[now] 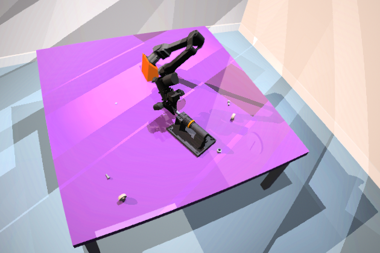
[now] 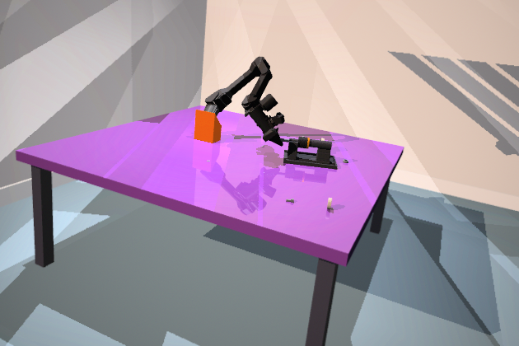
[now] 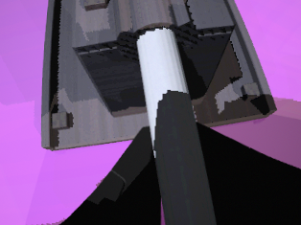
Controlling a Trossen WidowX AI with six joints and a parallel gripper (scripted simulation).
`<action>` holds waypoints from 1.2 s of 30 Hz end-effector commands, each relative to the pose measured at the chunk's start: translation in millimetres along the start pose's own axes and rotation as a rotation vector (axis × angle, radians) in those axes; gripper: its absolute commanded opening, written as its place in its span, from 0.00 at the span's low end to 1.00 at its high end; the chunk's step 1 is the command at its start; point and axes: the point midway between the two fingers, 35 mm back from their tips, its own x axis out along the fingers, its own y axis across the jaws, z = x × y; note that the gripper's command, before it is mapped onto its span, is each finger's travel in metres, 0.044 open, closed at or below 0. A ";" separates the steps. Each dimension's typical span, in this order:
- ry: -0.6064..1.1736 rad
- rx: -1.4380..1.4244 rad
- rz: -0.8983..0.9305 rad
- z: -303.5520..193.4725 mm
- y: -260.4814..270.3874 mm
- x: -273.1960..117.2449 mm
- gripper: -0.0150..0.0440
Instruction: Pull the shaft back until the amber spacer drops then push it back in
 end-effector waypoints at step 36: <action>0.000 -0.003 0.003 -2.7 0.4 -2.8 0.25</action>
